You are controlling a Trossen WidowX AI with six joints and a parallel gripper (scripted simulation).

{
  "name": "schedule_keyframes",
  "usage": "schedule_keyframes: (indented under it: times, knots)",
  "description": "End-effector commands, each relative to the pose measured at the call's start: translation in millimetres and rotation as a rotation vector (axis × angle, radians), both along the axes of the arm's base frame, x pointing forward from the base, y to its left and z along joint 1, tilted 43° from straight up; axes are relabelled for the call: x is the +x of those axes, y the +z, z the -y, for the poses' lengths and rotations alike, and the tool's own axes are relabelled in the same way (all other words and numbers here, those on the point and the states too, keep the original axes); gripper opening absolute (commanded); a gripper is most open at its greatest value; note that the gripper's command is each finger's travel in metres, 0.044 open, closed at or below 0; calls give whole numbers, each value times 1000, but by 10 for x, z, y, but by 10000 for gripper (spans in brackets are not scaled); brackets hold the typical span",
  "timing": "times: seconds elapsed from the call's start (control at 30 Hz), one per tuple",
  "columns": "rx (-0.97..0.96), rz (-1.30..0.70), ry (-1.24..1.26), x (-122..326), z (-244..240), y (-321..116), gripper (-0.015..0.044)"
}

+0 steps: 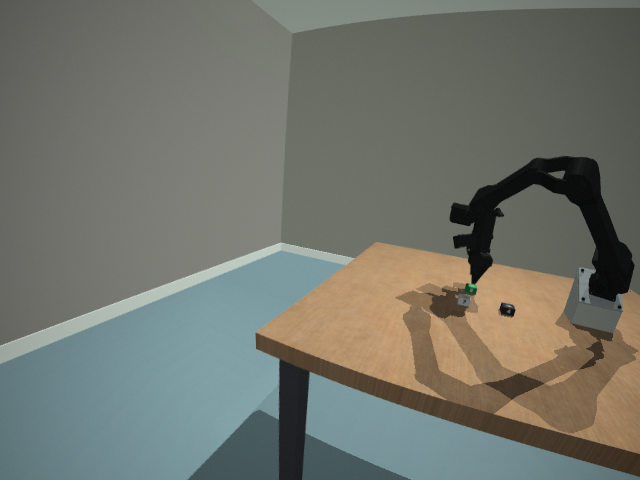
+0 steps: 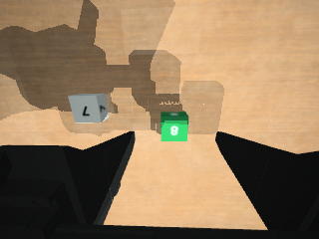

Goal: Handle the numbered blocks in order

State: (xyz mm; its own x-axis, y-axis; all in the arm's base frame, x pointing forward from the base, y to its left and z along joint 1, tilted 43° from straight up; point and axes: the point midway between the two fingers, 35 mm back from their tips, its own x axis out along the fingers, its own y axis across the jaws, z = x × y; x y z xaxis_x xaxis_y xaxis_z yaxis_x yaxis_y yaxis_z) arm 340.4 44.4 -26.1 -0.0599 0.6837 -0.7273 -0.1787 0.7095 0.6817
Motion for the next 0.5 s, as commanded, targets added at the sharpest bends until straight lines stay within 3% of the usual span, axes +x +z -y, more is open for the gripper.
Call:
schedule_keyframes:
  times: [0.0, 0.23, 0.47]
  knots:
    - [-9, 8, 5, -10, -76, 245, 400]
    - [-16, 7, 4, -337, -555, 1185, 400]
    - [-6, 3, 4, -977, -918, 1953, 400]
